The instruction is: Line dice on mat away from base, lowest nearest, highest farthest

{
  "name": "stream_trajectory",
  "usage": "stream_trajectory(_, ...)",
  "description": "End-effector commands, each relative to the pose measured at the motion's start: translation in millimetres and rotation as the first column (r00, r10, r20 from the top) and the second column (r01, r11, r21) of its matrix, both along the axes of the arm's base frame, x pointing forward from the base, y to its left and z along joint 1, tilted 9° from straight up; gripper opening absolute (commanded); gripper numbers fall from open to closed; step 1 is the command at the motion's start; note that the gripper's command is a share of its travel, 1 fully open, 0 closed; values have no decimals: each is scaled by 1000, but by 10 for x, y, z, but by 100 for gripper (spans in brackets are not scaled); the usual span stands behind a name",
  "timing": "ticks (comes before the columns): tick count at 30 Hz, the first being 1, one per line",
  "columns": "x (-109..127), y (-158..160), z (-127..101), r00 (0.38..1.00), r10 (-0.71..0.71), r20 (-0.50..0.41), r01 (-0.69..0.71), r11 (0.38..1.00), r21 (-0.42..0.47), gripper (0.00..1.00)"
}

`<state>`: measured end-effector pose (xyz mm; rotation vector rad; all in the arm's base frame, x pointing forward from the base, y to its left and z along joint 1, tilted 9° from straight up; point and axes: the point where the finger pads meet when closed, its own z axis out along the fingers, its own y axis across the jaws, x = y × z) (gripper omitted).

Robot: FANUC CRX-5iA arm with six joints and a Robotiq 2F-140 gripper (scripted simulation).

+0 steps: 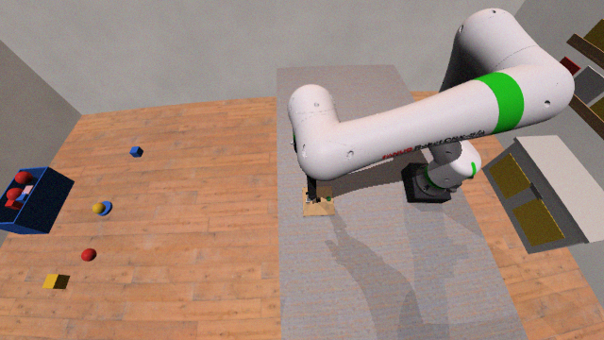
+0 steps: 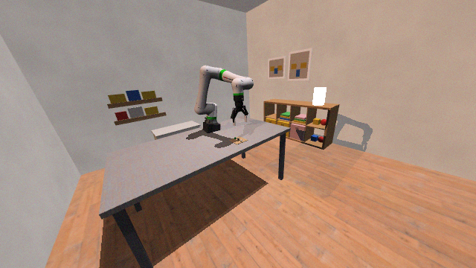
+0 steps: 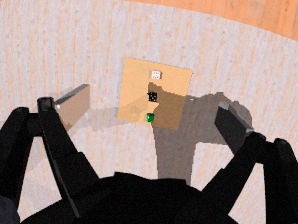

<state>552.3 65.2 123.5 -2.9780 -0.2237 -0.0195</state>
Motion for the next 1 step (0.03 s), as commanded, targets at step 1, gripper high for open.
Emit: stream_trajectory(1,2,0,2,1000,0,0,0,1000,0,100)
